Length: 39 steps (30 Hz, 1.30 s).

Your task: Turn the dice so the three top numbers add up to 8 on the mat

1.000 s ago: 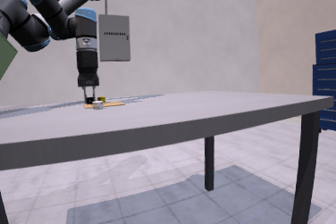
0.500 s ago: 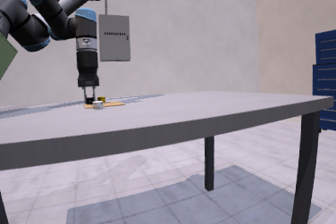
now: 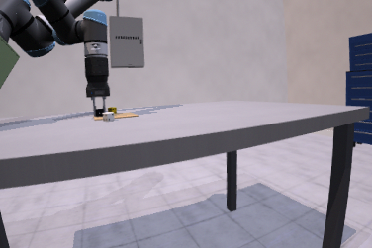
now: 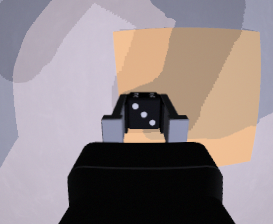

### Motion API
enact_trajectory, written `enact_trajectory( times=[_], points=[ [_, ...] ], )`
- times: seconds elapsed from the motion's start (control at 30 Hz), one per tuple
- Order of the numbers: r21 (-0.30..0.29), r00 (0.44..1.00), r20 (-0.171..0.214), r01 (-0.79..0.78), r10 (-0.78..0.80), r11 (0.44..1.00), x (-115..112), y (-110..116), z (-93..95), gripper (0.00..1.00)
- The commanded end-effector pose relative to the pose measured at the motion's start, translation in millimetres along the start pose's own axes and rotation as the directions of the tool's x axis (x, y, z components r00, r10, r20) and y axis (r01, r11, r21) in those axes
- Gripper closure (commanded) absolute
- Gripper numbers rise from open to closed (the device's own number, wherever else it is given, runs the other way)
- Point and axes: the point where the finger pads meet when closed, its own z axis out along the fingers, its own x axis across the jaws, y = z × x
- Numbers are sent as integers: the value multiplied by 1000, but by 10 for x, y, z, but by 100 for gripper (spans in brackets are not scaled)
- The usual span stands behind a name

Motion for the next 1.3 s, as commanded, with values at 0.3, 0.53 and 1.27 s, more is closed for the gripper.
enact_trajectory(
  times=[0.3, 0.53, 1.27],
  points=[
    [-1, 1000, -1, 0, 0, 1000, 3, 2, -1, 51],
    [-1, 1000, -1, 0, 0, 1000, 3, 2, -1, 51],
    [-1, 1000, -1, 0, 0, 1000, 3, 2, -1, 39]
  ],
)
